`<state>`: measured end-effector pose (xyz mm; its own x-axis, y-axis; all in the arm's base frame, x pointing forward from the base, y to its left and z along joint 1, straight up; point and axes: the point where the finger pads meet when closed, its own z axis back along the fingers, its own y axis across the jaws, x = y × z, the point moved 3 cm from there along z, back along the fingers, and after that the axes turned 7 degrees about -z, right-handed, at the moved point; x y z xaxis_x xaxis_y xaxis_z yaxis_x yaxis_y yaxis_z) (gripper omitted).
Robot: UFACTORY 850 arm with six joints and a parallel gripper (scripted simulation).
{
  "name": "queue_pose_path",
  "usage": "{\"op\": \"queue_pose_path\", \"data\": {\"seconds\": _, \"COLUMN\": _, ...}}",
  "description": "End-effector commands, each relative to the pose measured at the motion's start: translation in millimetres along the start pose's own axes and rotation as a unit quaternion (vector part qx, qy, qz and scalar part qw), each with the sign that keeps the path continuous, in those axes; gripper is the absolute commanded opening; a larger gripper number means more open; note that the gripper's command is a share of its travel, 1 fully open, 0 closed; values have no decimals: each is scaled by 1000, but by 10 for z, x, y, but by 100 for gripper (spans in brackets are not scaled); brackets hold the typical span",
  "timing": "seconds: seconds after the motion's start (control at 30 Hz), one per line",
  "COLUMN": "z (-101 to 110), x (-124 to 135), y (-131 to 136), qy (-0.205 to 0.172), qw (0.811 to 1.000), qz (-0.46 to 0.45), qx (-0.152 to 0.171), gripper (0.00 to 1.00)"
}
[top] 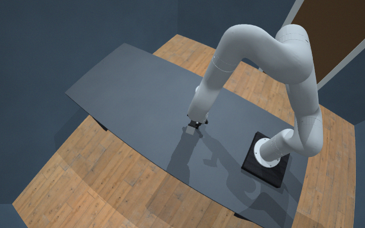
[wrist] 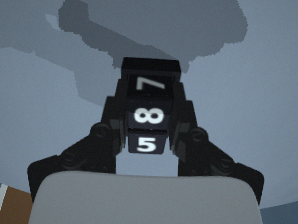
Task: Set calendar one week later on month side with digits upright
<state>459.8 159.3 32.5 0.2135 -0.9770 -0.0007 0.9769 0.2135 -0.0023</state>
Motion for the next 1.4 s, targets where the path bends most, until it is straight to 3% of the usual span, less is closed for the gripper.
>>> {"op": "queue_pose_path", "data": {"seconds": 0.0, "z": 6, "x": -1, "y": 8, "qy": 0, "qw": 1000, "qz": 0, "qx": 1, "gripper": 27}}
{"op": "queue_pose_path", "data": {"seconds": 0.5, "z": 6, "x": -1, "y": 8, "qy": 0, "qw": 1000, "qz": 0, "qx": 1, "gripper": 47}}
{"op": "queue_pose_path", "data": {"seconds": 1.0, "z": 37, "x": -1, "y": 8, "qy": 0, "qw": 1000, "qz": 0, "qx": 1, "gripper": 47}}
{"op": "queue_pose_path", "data": {"seconds": 1.37, "z": 390, "x": -1, "y": 8, "qy": 0, "qw": 1000, "qz": 0, "qx": 1, "gripper": 47}}
